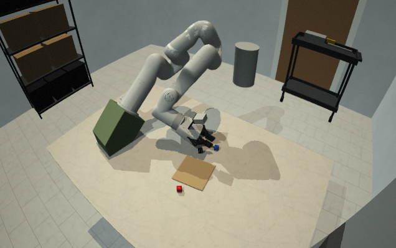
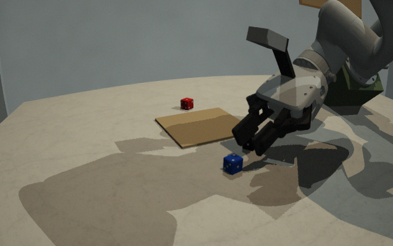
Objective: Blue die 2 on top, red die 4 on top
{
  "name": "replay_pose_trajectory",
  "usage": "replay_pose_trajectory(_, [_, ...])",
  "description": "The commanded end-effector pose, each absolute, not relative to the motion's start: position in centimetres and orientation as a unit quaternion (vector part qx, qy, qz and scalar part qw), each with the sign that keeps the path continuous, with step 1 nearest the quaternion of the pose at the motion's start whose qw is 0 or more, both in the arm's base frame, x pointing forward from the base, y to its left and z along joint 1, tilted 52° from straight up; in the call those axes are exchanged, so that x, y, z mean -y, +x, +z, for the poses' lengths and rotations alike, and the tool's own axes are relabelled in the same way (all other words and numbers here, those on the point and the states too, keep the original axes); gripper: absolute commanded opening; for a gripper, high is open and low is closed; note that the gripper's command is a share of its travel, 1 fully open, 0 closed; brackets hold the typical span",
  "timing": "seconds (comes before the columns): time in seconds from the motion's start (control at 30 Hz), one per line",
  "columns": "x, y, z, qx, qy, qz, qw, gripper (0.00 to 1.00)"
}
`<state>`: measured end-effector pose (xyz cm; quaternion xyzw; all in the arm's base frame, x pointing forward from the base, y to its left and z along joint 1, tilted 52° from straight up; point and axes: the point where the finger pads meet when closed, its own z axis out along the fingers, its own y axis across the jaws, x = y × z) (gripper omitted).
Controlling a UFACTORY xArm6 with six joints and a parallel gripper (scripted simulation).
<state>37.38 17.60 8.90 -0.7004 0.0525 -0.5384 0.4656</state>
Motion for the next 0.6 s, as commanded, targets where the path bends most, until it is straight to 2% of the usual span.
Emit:
replay_pose_trajectory(0.0, [-17.1,36.9,8.9,-0.051,-0.700,-0.539,0.466,0.36])
replay_pose_trajectory(0.57, [-14.1,36.8,11.3,-0.051,-0.700,-0.539,0.466,0.36])
